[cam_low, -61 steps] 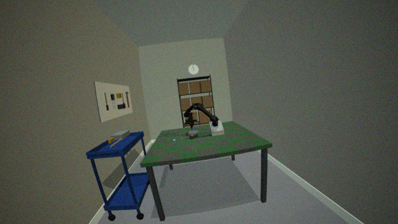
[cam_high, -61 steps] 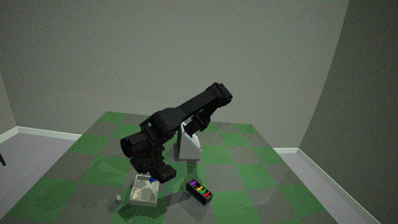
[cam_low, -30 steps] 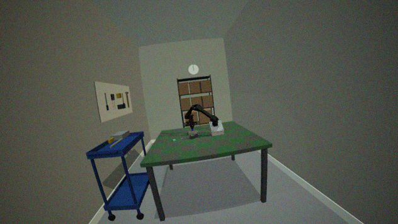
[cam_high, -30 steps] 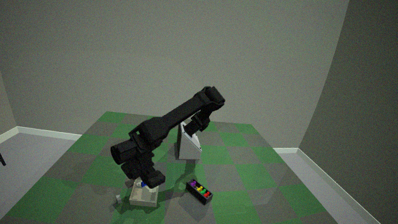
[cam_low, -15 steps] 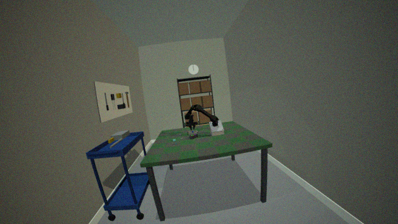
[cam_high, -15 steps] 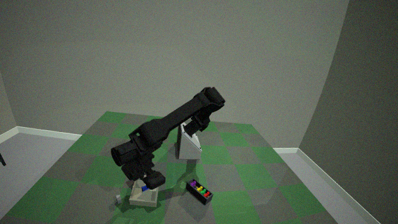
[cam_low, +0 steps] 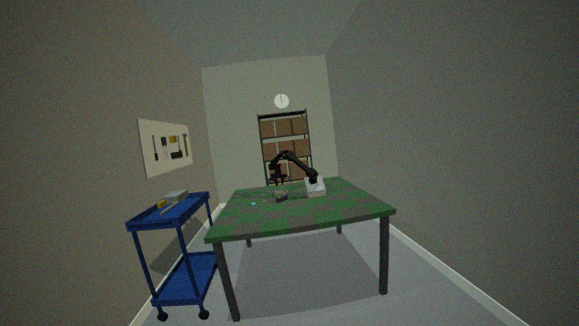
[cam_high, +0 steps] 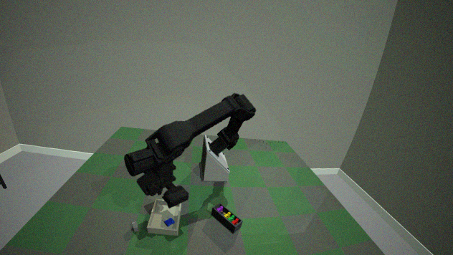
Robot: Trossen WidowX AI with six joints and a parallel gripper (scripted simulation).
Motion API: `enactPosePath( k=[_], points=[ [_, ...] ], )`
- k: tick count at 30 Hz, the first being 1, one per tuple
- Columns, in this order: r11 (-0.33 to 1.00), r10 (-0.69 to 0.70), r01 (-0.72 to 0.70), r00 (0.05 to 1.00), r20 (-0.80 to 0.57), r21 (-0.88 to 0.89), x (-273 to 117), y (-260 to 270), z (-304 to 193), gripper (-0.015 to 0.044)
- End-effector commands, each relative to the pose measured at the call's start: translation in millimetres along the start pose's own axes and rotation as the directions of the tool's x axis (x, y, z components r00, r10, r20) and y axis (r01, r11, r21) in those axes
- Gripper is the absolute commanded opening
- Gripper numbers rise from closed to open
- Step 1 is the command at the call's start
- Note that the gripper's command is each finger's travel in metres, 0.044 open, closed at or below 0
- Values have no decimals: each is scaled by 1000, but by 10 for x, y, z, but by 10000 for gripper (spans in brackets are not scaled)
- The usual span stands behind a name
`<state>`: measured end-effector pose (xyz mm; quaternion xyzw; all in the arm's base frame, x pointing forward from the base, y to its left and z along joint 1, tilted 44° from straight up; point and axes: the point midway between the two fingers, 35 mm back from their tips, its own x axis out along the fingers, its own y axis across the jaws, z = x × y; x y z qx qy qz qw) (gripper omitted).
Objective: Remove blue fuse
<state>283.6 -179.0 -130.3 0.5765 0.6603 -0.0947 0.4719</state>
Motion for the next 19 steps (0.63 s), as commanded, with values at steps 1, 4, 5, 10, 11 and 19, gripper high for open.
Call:
enactPosePath(
  k=[1,4,5,10,11,19],
  points=[
    [1000,-3,3,1000,0,-7,-6,2,1,330],
    [1000,-1,1,1000,-1,0,2,1,-2,330],
    [1000,-1,1,1000,-1,0,2,1,-2,330],
    [1000,-1,1,1000,-1,0,2,1,-2,330],
    [1000,-1,1,1000,-1,0,2,1,-2,330],
    [1000,-1,1,1000,-1,0,2,1,-2,330]
  ],
)
